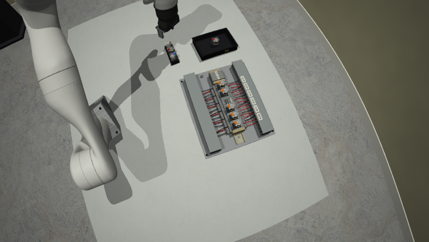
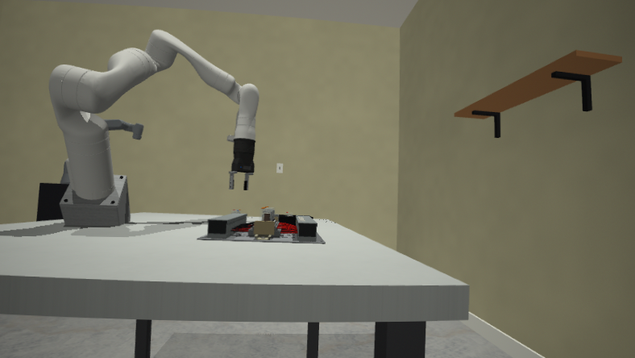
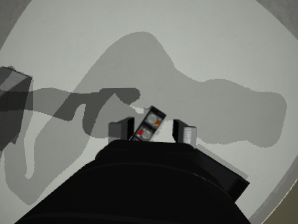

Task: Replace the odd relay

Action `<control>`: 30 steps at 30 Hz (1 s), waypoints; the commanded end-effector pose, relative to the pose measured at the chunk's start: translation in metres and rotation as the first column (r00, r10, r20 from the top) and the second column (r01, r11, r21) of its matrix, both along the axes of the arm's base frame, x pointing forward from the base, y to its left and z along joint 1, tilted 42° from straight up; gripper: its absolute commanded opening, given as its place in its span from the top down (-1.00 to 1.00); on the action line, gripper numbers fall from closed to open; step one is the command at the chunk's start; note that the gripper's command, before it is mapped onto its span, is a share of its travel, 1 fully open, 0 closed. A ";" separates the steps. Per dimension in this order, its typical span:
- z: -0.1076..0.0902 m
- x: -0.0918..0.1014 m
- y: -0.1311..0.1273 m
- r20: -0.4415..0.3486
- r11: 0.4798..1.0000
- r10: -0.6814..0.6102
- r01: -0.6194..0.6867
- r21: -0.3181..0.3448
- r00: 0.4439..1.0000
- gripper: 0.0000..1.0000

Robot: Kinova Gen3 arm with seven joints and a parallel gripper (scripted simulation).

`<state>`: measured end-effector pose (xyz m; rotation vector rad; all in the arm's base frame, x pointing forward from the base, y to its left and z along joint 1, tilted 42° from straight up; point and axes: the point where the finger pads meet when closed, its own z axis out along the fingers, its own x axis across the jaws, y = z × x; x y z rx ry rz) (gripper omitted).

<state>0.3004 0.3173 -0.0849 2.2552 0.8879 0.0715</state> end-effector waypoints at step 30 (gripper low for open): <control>0.000 -0.001 0.000 0.235 0.938 -0.336 0.303 0.166 0.912 -1.00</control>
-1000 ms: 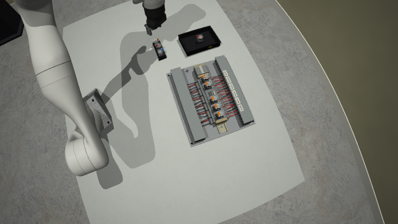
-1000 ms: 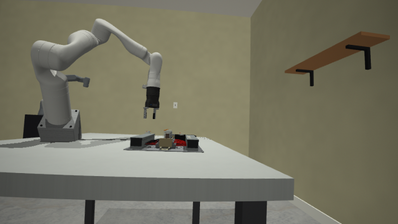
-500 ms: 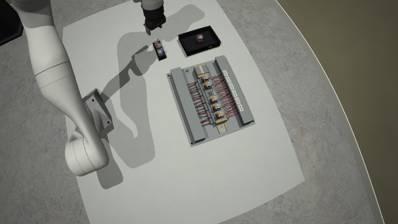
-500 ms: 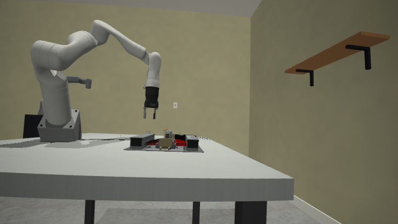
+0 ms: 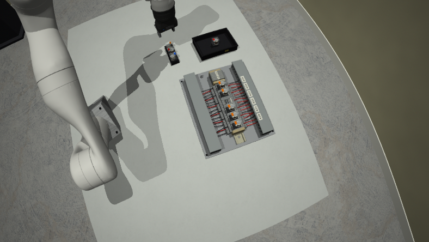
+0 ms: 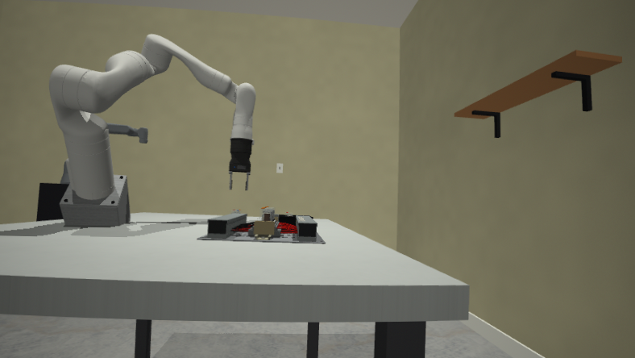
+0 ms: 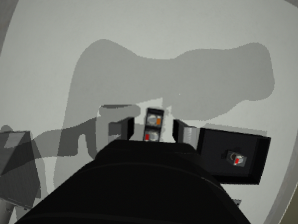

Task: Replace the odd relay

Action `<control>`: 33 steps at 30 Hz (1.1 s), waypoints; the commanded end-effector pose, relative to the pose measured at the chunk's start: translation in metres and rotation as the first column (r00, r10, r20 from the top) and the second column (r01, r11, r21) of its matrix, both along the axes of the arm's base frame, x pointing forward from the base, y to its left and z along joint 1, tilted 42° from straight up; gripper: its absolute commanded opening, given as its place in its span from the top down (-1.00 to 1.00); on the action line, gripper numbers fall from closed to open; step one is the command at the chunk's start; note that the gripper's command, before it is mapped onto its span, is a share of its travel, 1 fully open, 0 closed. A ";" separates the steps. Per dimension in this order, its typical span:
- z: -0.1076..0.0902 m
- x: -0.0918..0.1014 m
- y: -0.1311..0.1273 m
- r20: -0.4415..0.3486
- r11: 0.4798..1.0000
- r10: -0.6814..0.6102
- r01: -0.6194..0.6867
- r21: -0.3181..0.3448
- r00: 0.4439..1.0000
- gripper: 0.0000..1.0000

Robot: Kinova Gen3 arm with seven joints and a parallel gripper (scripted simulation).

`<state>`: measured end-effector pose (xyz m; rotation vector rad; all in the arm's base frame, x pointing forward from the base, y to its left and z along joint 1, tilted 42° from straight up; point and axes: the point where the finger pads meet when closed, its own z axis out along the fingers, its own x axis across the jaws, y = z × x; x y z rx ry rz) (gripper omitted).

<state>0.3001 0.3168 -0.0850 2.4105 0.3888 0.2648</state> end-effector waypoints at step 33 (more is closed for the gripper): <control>-0.021 0.008 -0.016 0.066 0.997 -0.079 0.077 0.029 0.995 -1.00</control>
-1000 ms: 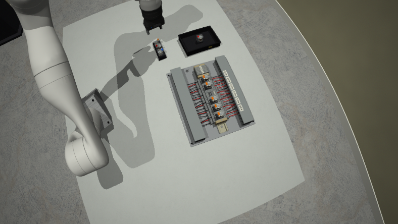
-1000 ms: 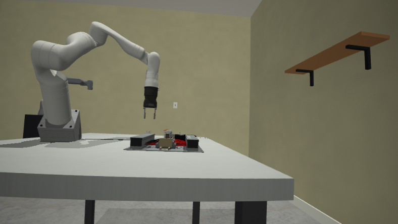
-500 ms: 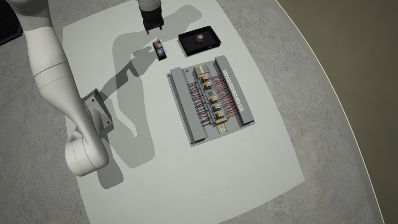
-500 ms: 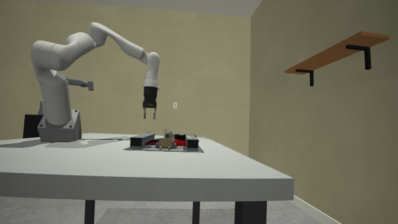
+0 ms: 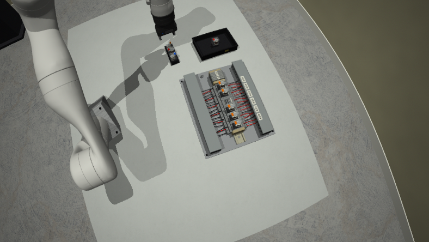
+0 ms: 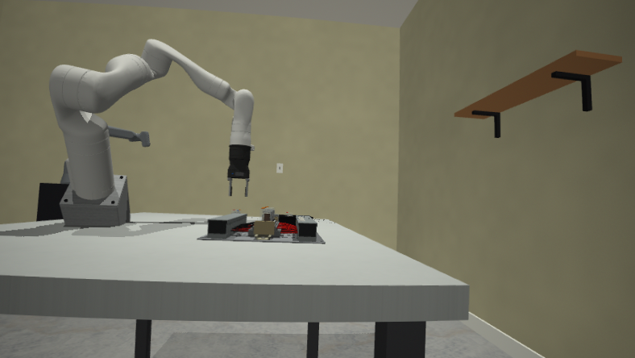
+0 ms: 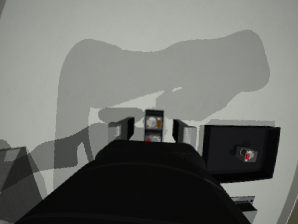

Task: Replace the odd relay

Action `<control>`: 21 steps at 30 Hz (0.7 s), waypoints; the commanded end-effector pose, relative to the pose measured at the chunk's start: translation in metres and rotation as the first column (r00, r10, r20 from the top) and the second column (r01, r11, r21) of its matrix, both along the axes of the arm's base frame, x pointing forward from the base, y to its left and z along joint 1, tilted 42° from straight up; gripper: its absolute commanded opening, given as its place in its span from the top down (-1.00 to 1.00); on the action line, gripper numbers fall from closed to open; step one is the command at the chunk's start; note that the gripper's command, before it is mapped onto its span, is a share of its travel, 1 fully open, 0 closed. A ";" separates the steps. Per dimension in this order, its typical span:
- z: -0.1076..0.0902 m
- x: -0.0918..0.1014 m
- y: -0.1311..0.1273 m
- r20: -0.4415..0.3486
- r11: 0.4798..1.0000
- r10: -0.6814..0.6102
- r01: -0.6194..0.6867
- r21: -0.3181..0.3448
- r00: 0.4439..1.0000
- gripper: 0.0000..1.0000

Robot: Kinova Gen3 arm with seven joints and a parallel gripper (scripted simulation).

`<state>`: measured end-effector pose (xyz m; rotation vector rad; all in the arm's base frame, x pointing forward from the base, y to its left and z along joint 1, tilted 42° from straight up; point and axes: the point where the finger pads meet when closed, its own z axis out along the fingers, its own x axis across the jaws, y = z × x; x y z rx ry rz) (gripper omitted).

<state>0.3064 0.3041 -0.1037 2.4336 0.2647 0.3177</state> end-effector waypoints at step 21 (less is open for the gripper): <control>-0.034 0.013 -0.027 0.000 1.000 0.001 -0.001 0.001 1.000 -1.00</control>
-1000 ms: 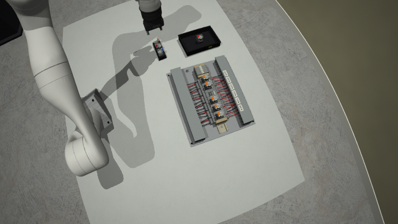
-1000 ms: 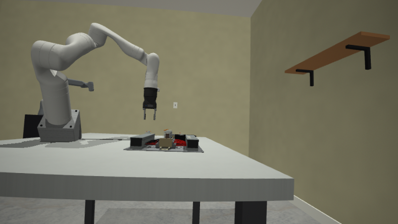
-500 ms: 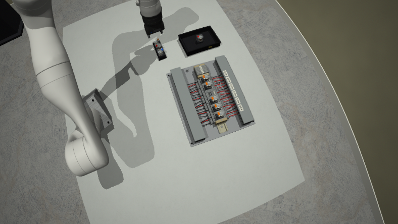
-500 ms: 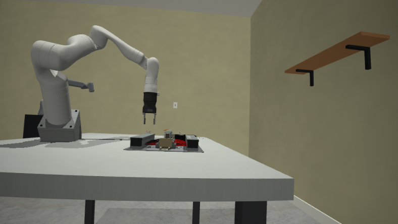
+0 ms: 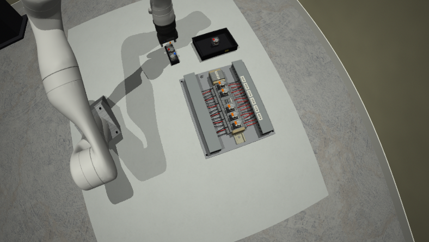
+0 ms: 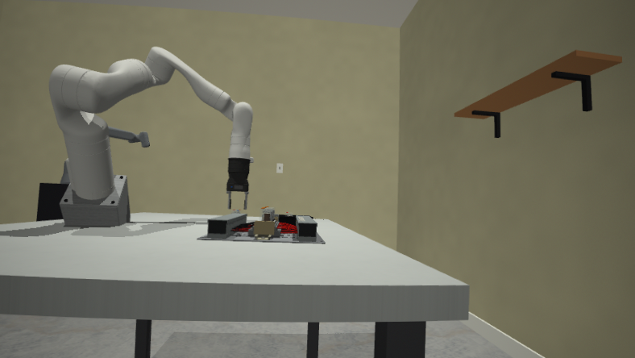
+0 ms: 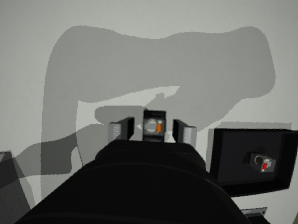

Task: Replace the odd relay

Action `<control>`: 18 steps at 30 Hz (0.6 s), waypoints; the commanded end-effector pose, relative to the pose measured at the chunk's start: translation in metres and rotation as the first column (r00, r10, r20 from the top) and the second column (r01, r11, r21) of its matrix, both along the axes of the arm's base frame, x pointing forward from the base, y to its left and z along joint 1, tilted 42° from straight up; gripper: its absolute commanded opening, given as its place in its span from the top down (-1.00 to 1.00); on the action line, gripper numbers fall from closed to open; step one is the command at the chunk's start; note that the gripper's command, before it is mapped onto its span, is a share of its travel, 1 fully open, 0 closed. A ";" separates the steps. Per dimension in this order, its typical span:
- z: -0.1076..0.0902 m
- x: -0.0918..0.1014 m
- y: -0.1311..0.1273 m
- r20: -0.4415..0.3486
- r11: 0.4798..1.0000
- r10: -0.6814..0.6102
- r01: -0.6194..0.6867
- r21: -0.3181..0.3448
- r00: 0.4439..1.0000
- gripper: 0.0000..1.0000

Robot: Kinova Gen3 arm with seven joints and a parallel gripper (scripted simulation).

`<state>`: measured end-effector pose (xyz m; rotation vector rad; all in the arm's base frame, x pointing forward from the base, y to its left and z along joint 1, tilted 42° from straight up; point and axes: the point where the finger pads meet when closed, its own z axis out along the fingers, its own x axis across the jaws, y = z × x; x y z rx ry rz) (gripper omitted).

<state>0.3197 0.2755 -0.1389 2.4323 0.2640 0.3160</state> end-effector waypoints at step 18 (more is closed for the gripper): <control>-0.002 0.003 -0.004 0.002 1.000 -0.001 0.001 -0.001 1.000 -1.00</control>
